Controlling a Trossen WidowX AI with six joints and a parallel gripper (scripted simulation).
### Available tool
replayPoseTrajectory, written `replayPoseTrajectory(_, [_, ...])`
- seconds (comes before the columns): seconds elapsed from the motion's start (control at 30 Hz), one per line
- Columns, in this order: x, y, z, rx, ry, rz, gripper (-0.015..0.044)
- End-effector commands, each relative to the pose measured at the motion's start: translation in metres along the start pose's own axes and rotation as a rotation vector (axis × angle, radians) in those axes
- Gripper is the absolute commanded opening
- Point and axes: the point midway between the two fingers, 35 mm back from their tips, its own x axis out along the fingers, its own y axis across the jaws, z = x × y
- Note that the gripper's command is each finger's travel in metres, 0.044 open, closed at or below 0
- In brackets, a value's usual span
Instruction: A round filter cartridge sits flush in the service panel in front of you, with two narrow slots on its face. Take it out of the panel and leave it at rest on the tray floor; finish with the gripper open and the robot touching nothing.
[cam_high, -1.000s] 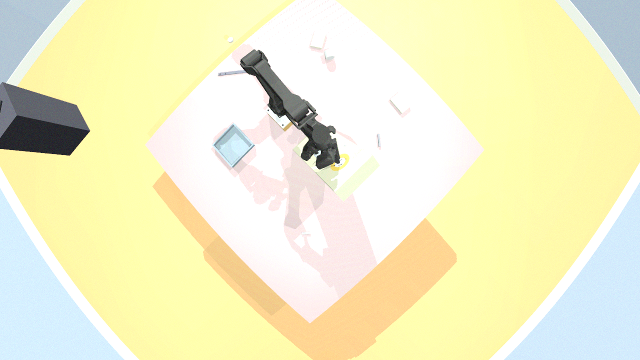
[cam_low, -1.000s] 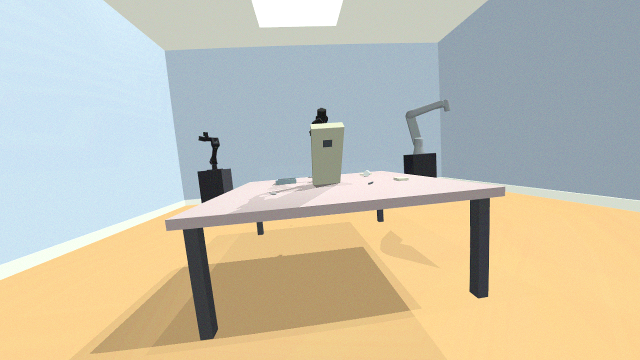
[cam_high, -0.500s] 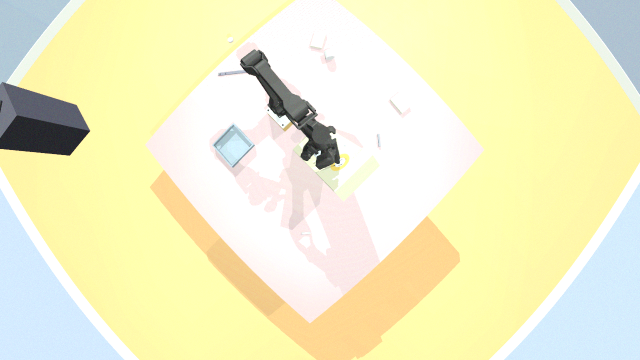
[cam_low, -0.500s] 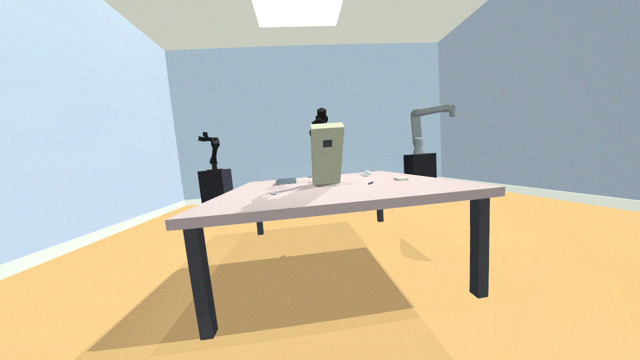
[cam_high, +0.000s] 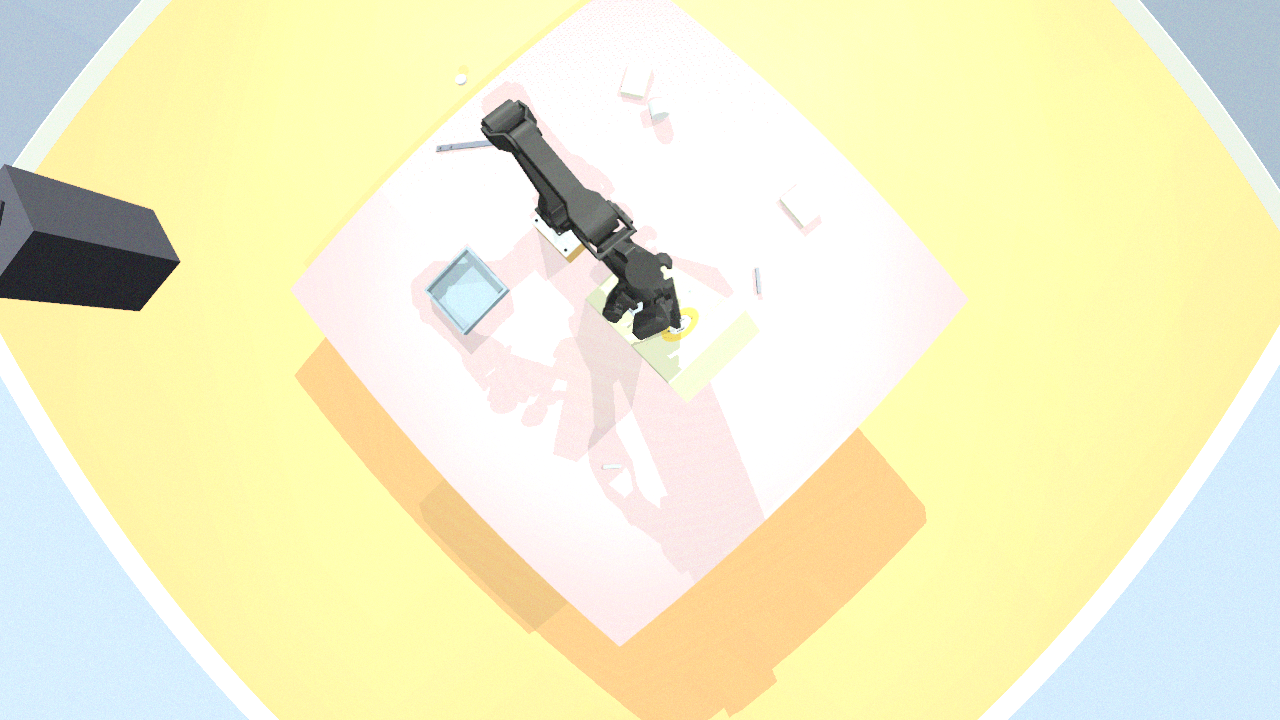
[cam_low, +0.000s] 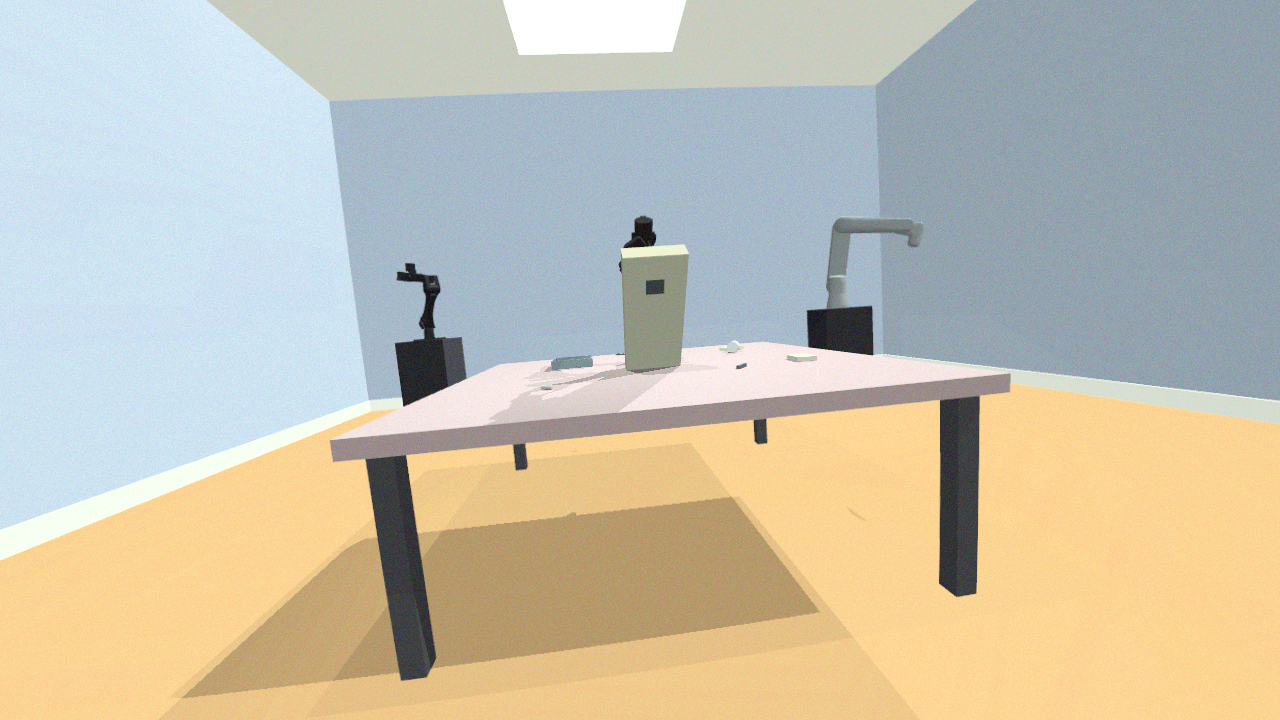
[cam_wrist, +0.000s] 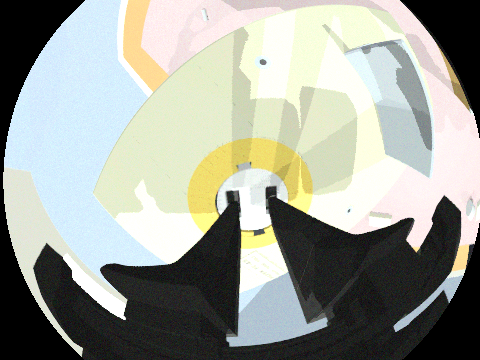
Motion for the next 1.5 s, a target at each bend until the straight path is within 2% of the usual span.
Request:
replayPoseTrajectory(0.0, [0.001, 0.000, 0.001, 0.006, -0.003, 0.002, 0.0088])
replayPoseTrajectory(1.47, [0.018, 0.000, 0.001, 0.006, -0.002, 0.003, 0.0088])
